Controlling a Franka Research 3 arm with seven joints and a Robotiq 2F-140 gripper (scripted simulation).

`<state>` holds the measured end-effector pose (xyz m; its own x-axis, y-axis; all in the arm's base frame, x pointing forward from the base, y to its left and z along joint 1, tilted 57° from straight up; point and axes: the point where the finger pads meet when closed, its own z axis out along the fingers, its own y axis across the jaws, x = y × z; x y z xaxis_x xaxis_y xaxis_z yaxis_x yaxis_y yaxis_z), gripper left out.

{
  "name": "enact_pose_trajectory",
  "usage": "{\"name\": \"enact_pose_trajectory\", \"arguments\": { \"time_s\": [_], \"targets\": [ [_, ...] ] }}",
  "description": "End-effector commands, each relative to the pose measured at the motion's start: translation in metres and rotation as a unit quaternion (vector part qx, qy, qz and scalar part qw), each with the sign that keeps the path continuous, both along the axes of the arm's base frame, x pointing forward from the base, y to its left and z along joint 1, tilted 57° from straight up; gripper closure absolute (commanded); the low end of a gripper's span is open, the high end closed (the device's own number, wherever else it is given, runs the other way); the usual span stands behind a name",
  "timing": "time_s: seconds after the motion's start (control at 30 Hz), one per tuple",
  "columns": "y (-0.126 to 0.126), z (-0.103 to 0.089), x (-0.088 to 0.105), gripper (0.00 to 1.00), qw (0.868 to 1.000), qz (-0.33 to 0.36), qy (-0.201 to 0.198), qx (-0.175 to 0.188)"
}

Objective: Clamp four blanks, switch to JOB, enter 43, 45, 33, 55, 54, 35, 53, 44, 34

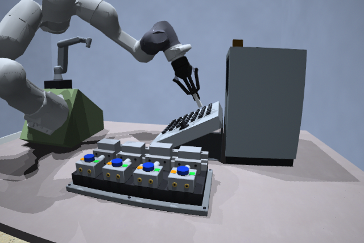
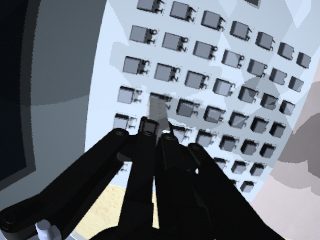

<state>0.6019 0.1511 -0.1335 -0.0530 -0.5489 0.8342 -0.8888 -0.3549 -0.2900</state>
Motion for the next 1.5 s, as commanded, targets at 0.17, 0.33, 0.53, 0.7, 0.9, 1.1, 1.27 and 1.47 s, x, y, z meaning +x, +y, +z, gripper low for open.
{"name": "enact_pose_trajectory", "arguments": {
  "time_s": [0.17, 0.33, 0.53, 0.7, 0.9, 1.1, 1.27, 1.47],
  "targets": [
    [0.006, 0.006, -0.005, 1.00, 1.000, -0.001, 0.002, -0.003],
    [0.008, 0.007, -0.007, 1.00, 1.000, -0.001, 0.002, -0.003],
    [0.009, 0.002, -0.010, 1.00, 1.000, -0.001, 0.002, -0.003],
    [0.012, -0.019, -0.026, 1.00, 1.000, -0.001, 0.002, -0.003],
    [0.020, -0.065, -0.061, 1.00, 1.000, -0.001, 0.002, -0.003],
    [0.021, -0.069, -0.064, 1.00, 1.000, -0.001, 0.002, -0.003],
    [0.019, -0.070, -0.063, 1.00, 1.000, -0.001, 0.002, -0.003],
    [0.012, -0.074, -0.059, 1.00, 1.000, -0.001, 0.002, -0.003]
  ]
}}
